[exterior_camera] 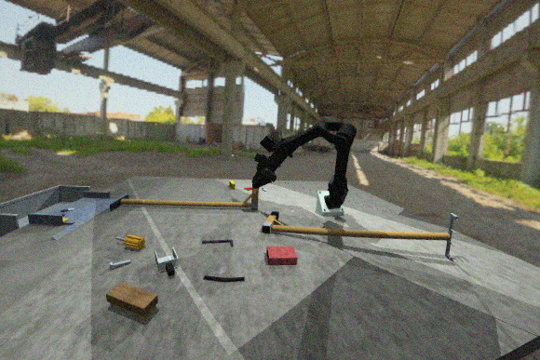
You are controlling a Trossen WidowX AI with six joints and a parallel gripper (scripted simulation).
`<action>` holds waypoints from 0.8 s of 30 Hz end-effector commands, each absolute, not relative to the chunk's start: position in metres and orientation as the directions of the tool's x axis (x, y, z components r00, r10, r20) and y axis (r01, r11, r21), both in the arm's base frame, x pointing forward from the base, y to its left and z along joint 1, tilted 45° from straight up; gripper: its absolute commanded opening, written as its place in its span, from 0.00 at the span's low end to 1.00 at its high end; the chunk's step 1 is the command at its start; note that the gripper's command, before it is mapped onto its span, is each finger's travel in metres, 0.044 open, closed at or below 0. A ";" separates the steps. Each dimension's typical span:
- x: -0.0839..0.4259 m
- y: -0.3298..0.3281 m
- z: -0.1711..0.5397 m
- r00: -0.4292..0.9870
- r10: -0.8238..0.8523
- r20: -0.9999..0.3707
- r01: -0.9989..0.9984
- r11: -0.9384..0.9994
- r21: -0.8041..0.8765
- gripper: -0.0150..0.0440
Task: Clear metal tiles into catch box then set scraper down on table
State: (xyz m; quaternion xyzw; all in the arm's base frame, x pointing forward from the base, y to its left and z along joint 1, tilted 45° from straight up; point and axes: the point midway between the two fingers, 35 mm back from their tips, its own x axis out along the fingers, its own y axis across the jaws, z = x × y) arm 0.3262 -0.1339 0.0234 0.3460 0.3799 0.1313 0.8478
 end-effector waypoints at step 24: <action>0.340 -0.120 0.014 0.679 0.490 -0.546 0.035 0.722 0.691 0.56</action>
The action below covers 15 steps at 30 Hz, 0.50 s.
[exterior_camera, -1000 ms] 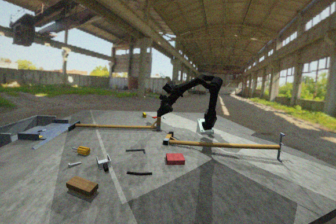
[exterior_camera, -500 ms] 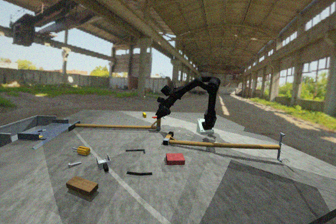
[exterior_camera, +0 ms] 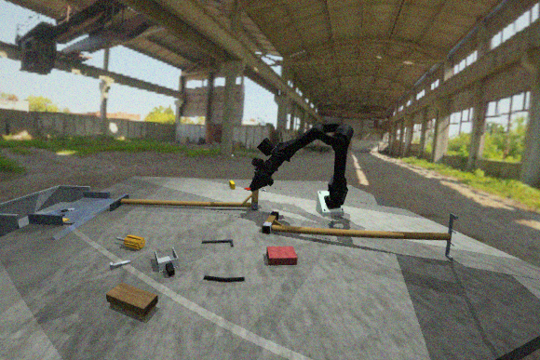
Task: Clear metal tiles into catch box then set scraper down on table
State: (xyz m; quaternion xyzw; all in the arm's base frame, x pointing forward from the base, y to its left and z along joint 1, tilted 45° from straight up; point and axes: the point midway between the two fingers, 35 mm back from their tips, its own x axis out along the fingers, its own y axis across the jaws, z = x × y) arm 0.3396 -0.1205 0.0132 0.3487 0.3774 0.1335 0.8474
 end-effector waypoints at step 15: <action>0.339 -0.122 0.014 0.679 0.492 -0.545 0.036 0.719 0.694 0.25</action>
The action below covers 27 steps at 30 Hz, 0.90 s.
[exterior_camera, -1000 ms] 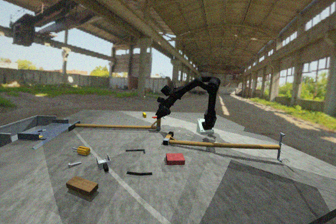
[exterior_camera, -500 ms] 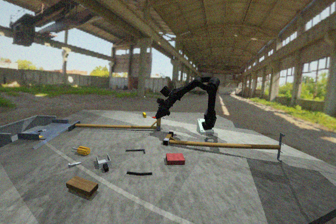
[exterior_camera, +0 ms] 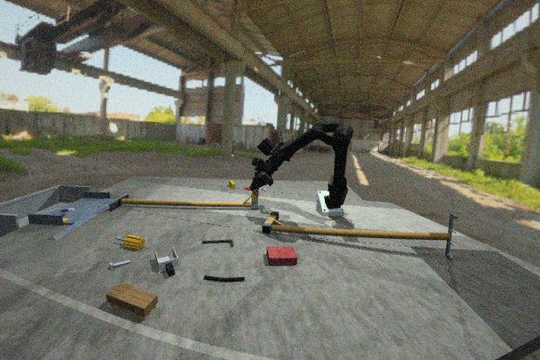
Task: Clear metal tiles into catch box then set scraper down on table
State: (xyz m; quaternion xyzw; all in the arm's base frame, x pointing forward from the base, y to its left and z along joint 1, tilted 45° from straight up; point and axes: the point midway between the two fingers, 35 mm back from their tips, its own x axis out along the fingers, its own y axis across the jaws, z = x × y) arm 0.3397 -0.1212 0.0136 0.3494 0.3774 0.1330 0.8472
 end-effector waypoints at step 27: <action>0.341 -0.101 0.037 0.677 0.495 -0.545 0.034 0.719 0.695 0.25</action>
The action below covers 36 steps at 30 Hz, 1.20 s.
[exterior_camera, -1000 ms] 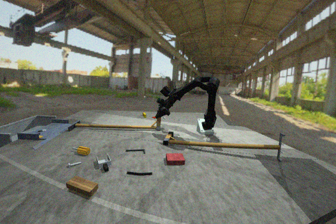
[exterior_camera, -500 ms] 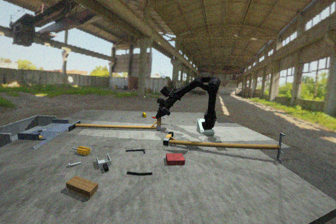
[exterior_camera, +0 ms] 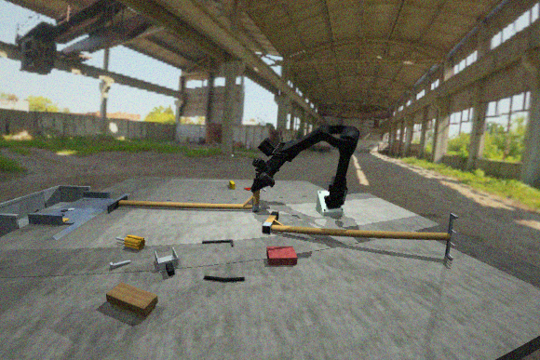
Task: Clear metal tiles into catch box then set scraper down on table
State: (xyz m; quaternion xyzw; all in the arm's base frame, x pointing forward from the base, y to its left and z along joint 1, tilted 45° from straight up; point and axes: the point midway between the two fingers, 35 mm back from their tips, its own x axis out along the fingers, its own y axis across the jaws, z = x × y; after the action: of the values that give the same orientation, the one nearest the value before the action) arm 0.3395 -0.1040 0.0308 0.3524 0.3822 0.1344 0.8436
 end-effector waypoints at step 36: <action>0.337 -0.067 0.070 0.676 0.500 -0.540 0.028 0.716 0.698 0.25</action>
State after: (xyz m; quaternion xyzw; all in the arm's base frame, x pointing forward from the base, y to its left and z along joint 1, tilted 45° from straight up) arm 0.3366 -0.0693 0.0643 0.3529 0.3817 0.1392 0.8429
